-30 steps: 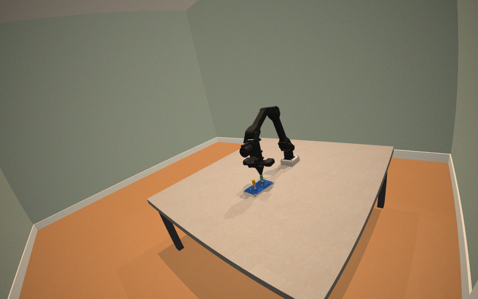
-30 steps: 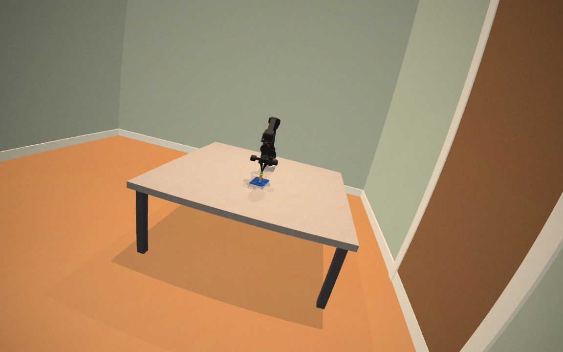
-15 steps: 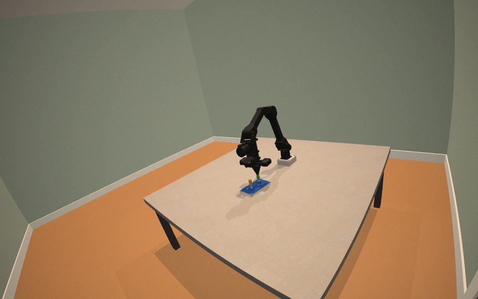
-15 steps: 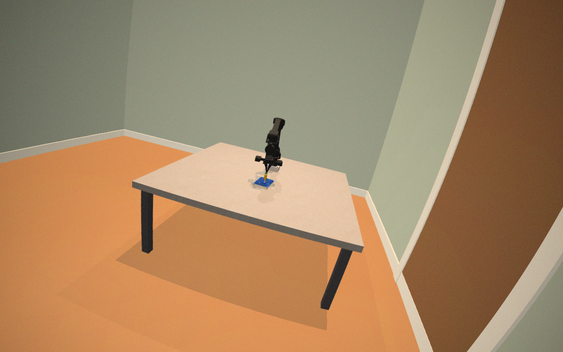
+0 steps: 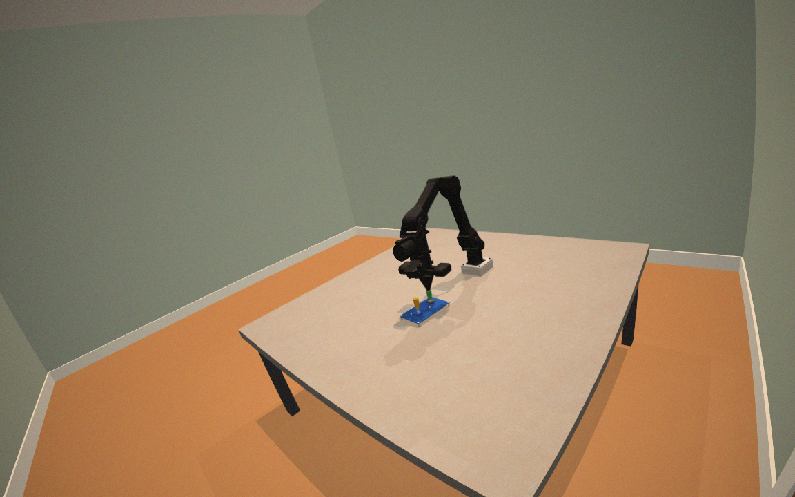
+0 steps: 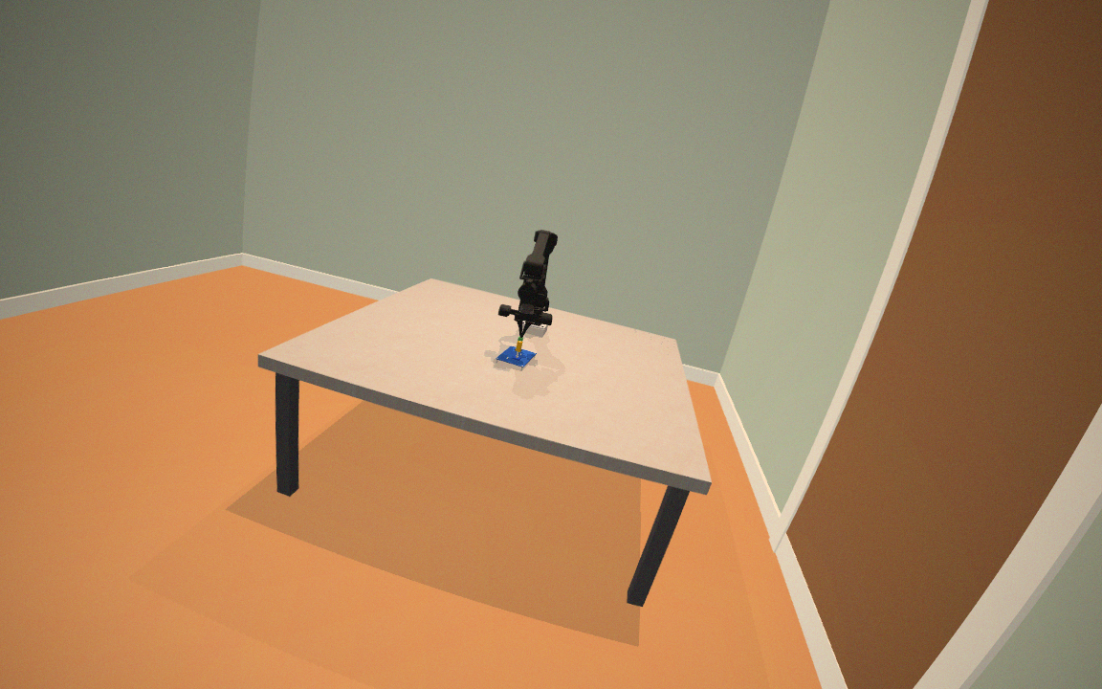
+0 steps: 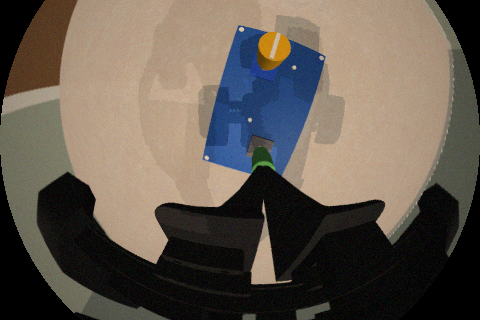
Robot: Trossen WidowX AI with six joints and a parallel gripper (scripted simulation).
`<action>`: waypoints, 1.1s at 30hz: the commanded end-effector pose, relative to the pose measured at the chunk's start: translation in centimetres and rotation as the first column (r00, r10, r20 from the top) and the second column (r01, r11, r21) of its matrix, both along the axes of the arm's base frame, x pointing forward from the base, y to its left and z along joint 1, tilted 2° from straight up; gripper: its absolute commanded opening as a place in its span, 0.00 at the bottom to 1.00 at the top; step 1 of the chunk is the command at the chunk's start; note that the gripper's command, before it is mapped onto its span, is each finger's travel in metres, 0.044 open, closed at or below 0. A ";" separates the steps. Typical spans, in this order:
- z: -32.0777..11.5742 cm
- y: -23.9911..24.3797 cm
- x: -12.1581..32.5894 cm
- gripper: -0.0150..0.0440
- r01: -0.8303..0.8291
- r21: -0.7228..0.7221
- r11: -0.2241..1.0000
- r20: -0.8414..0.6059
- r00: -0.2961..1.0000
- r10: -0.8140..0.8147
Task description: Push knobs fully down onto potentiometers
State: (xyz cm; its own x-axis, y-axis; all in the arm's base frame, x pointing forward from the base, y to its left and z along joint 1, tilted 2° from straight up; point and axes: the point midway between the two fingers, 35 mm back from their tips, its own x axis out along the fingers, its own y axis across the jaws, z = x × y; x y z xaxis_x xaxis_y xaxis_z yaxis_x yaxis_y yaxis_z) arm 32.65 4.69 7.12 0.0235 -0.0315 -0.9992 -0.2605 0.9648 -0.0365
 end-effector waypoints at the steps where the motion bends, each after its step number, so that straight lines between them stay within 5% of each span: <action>1: -0.2 -0.1 0.0 0.25 0.000 -0.006 1.000 -0.001 1.000 0.000; 33: -0.8 -0.1 0.0 0.25 0.000 -0.006 1.000 -0.001 1.000 0.000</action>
State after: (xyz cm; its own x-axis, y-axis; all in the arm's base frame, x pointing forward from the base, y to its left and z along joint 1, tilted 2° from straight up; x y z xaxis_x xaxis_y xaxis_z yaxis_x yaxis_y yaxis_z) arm 32.61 4.67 6.81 0.0240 -0.0315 -0.9992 -0.2603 0.9648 -0.0366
